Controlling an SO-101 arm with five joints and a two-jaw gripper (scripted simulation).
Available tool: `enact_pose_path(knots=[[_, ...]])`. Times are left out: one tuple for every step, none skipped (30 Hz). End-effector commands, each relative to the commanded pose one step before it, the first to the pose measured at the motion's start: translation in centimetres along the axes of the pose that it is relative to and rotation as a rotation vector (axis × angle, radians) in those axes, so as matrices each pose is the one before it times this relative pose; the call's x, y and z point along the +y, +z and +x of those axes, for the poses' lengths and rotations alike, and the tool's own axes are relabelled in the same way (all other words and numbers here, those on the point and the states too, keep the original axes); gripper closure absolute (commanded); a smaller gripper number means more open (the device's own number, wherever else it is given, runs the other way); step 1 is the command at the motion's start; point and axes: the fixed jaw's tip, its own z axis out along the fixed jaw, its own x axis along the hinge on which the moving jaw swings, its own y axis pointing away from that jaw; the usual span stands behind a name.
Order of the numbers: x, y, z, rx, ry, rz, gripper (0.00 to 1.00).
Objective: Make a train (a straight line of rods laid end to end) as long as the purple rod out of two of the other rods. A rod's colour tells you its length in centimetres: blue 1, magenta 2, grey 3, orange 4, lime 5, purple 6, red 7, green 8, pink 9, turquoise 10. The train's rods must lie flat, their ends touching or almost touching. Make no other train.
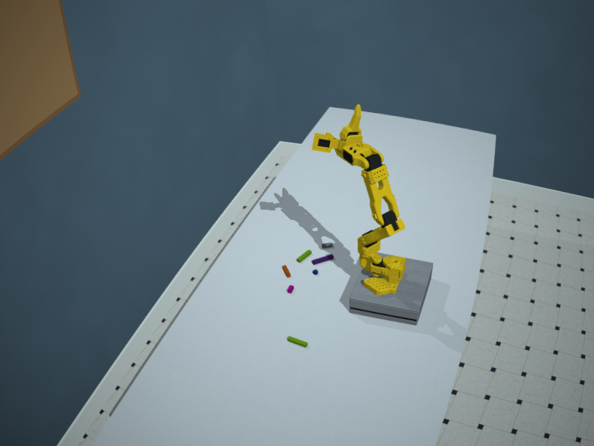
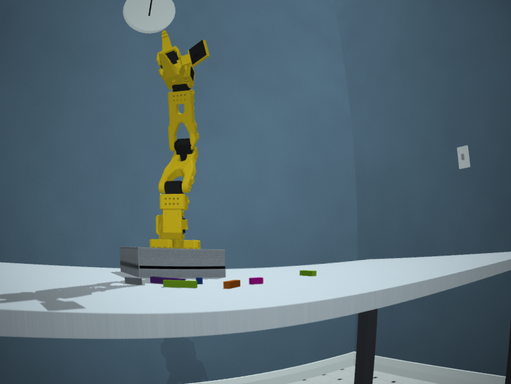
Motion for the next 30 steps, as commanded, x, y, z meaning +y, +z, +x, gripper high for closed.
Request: enact_pose_path(knots=[[-0.037,-0.0295,0.012,-0.00029,0.00138,0.00138,0.00],[0.000,0.0000,0.000,0.00000,0.00000,0.00000,0.00],[0.000,0.0000,0.000,0.00000,0.00000,0.00000,0.00],[0.000,0.0000,0.000,0.00000,0.00000,0.00000,0.00],[0.000,0.0000,0.000,0.00000,0.00000,0.00000,0.00],[0.000,0.0000,0.000,0.00000,0.00000,0.00000,0.00],[0.000,0.0000,0.000,0.00000,0.00000,0.00000,0.00],[0.000,0.0000,0.000,0.00000,0.00000,0.00000,0.00],[0.000,0.0000,0.000,0.00000,0.00000,0.00000,0.00],[0.000,0.0000,0.000,0.00000,0.00000,0.00000,0.00],[0.000,0.0000,0.000,0.00000,0.00000,0.00000,0.00],[0.000,0.0000,0.000,0.00000,0.00000,0.00000,0.00],[0.000,0.0000,0.000,0.00000,0.00000,0.00000,0.00],[0.000,0.0000,0.000,0.00000,0.00000,0.00000,0.00],[0.000,0.0000,0.000,0.00000,0.00000,0.00000,0.00],[0.000,0.0000,0.000,0.00000,0.00000,0.00000,0.00],[0.000,0.0000,0.000,0.00000,0.00000,0.00000,0.00],[0.300,0.1732,0.053,0.00240,-0.00354,-0.01517,0.00],[0.299,0.1731,0.052,0.00234,-0.00356,-0.01518,0.00],[0.299,0.1731,0.050,0.00229,-0.00359,-0.01519,0.00],[0.298,0.1730,0.048,0.00223,-0.00362,-0.01520,0.00],[0.298,0.1730,0.047,0.00218,-0.00365,-0.01520,0.00],[0.297,0.1729,0.045,0.00213,-0.00367,-0.01521,0.00],[0.297,0.1729,0.044,0.00207,-0.00370,-0.01522,0.00],[0.296,0.1728,0.042,0.00202,-0.00373,-0.01523,0.00],[0.296,0.1727,0.041,0.00196,-0.00376,-0.01523,0.00],[0.295,0.1727,0.039,0.00191,-0.00378,-0.01524,0.00],[0.295,0.1726,0.038,0.00186,-0.00381,-0.01525,0.00],[0.294,0.1725,0.036,0.00181,-0.00384,-0.01525,0.00],[0.294,0.1724,0.035,0.00176,-0.00387,-0.01526,0.00]])
